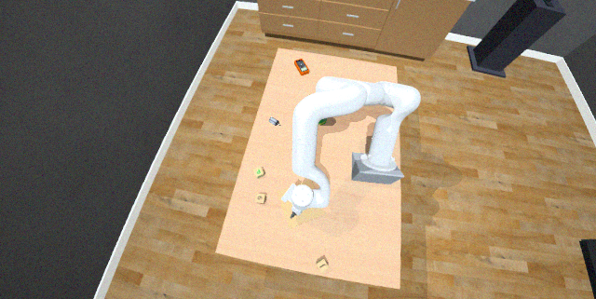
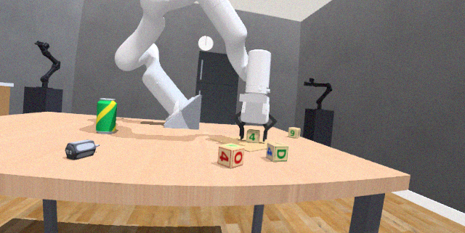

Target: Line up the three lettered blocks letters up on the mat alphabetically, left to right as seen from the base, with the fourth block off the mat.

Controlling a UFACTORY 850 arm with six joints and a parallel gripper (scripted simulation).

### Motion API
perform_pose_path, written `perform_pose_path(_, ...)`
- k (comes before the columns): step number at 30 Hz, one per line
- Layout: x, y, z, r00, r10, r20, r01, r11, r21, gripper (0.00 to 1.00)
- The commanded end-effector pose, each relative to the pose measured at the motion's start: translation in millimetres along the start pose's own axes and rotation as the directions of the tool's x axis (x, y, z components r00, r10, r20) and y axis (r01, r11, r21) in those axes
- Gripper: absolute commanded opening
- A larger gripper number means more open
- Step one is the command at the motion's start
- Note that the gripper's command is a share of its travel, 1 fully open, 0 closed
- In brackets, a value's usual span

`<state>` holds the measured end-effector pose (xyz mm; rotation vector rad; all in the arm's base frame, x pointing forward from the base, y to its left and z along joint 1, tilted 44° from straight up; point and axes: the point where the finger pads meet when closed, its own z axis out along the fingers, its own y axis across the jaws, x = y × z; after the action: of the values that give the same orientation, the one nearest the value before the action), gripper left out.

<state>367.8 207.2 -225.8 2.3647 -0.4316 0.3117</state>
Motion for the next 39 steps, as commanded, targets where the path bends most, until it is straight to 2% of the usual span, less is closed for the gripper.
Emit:
perform_pose_path(1, 0.5, -0.8, -1.0, 1.000, 0.001, -0.001, -0.001, 1.000, 0.002, 0.87)
perform_pose_path(19, 0.5, -0.8, -1.0, 1.000, 0.001, -0.001, -0.001, 1.000, 0.002, 0.87)
perform_pose_path(20, 0.5, -0.8, -1.0, 1.000, 0.001, -0.001, -0.001, 1.000, 0.002, 0.65)
perform_pose_path(36, 0.5, -0.8, -1.0, 1.000, 0.001, -0.001, -0.001, 1.000, 0.002, 0.65)
perform_pose_path(37, 0.5, -0.8, -1.0, 1.000, 0.001, -0.001, -0.001, 1.000, 0.002, 0.44)
perform_pose_path(39, 0.5, -0.8, -1.0, 1.000, 0.001, -0.001, -0.001, 1.000, 0.002, 0.44)
